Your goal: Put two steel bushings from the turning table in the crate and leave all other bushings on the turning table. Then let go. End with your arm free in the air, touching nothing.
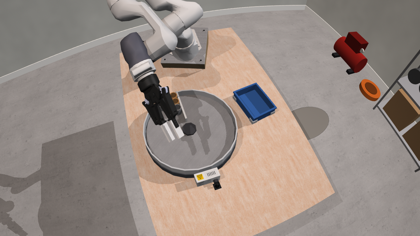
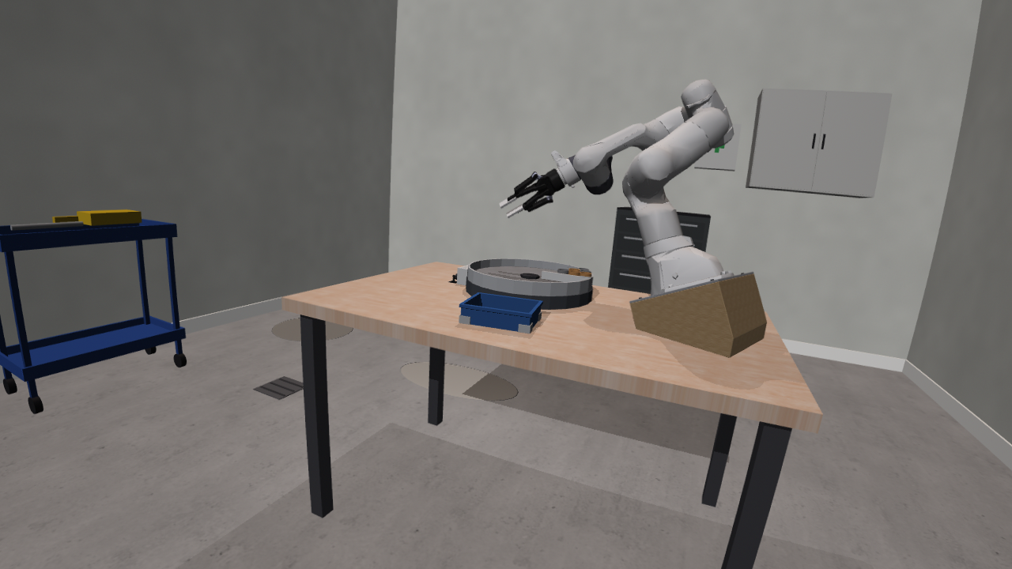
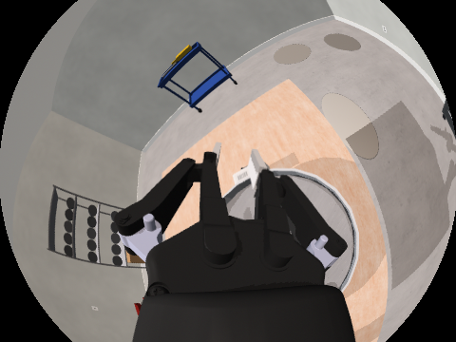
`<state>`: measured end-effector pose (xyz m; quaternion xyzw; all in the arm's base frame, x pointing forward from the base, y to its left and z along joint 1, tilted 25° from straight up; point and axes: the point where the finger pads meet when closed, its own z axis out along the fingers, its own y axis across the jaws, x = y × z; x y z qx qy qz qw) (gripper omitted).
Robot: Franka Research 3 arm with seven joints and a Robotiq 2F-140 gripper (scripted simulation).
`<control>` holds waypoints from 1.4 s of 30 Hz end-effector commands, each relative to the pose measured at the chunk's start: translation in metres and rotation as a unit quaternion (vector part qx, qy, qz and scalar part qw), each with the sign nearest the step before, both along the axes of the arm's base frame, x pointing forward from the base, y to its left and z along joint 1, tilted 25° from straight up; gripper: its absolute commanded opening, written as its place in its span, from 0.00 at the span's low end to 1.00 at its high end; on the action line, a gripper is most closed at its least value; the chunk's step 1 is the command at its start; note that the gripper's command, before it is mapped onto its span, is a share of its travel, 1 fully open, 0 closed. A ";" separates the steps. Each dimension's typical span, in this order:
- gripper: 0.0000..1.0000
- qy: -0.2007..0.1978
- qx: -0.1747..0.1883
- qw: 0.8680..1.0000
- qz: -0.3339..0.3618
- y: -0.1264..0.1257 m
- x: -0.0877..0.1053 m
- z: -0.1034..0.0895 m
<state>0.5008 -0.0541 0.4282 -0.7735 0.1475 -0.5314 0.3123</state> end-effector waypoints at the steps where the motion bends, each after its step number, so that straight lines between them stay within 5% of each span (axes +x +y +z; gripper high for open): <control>1: 0.28 0.021 0.061 0.996 -0.053 -0.023 0.001 -0.007; 6: 0.28 0.045 0.074 0.993 -0.085 -0.038 -0.002 -0.024; 21: 0.28 0.186 0.118 0.948 -0.231 -0.090 -0.049 -0.119; 42: 0.28 0.261 0.129 0.912 -0.287 -0.100 -0.088 -0.161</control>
